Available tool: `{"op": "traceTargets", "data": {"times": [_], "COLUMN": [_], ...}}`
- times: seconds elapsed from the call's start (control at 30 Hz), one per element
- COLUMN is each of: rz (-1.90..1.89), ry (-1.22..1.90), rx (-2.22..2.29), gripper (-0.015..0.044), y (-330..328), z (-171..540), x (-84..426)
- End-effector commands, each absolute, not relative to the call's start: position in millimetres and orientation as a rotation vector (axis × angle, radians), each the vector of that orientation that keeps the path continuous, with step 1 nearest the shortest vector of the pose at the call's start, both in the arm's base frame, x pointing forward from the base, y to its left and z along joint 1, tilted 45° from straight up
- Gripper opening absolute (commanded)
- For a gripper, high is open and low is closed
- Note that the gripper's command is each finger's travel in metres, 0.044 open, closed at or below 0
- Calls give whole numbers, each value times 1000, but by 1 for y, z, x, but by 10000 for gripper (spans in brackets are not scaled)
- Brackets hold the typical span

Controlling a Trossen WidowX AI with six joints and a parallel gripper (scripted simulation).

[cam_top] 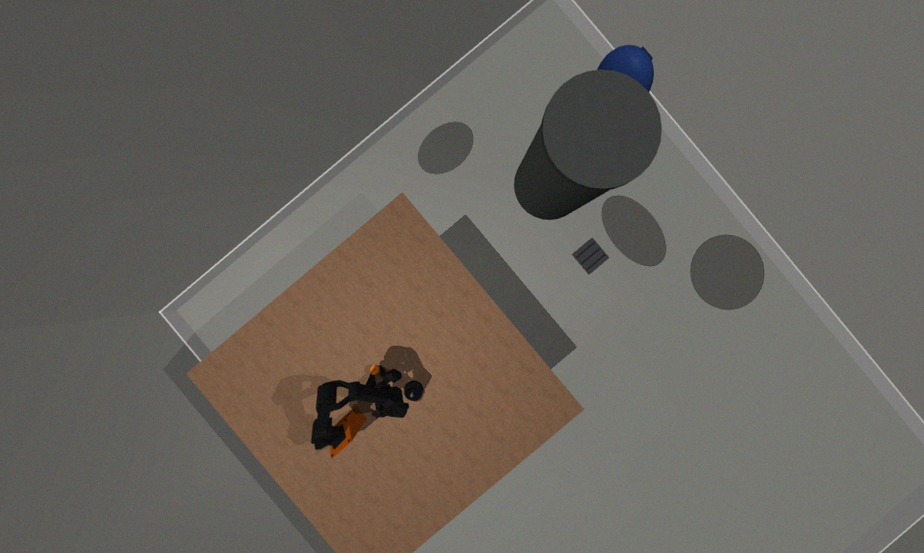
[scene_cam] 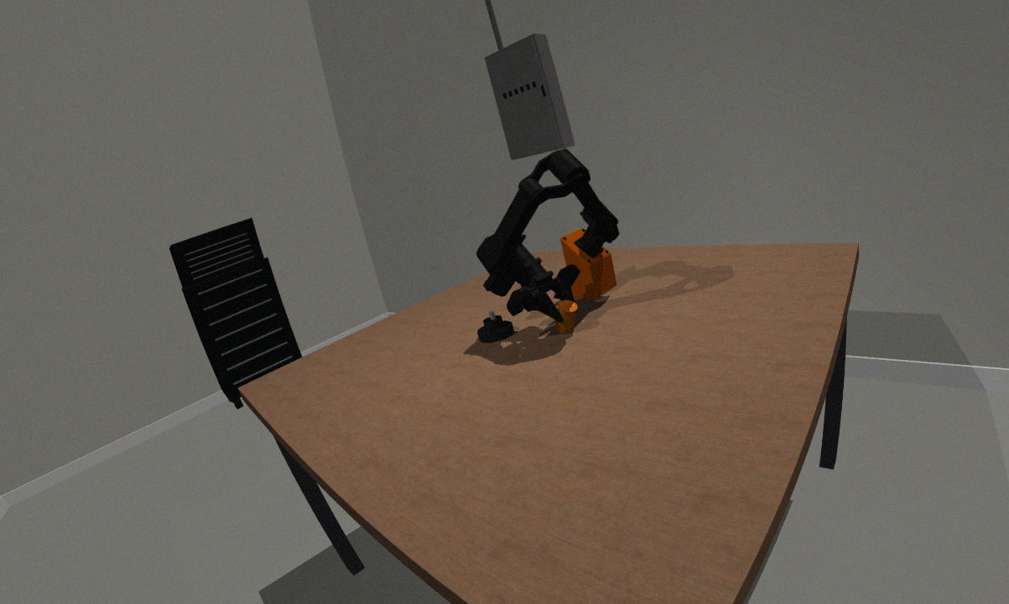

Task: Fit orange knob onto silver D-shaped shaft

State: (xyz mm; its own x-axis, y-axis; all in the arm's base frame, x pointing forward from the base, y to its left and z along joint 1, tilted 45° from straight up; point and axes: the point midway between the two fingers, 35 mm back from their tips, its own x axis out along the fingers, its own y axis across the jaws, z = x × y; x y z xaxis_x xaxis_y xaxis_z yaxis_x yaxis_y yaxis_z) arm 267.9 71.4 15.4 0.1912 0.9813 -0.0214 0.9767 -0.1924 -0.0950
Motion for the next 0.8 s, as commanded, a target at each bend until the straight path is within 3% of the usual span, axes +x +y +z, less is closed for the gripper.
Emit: {"op": "traceTargets", "data": {"times": [0.0, 0.47, 0.57, 0.77], "rz": [111, 110, 111, 111], "ry": [-1983, -1985, -1983, -1983], "rx": [-2397, -2400, -2399, -2399], "gripper": [181, 181, 260, 260], "y": [71, 66, 67, 67], "z": [15, 10, 12, 12], "x": [267, 266, 266, 266]}}
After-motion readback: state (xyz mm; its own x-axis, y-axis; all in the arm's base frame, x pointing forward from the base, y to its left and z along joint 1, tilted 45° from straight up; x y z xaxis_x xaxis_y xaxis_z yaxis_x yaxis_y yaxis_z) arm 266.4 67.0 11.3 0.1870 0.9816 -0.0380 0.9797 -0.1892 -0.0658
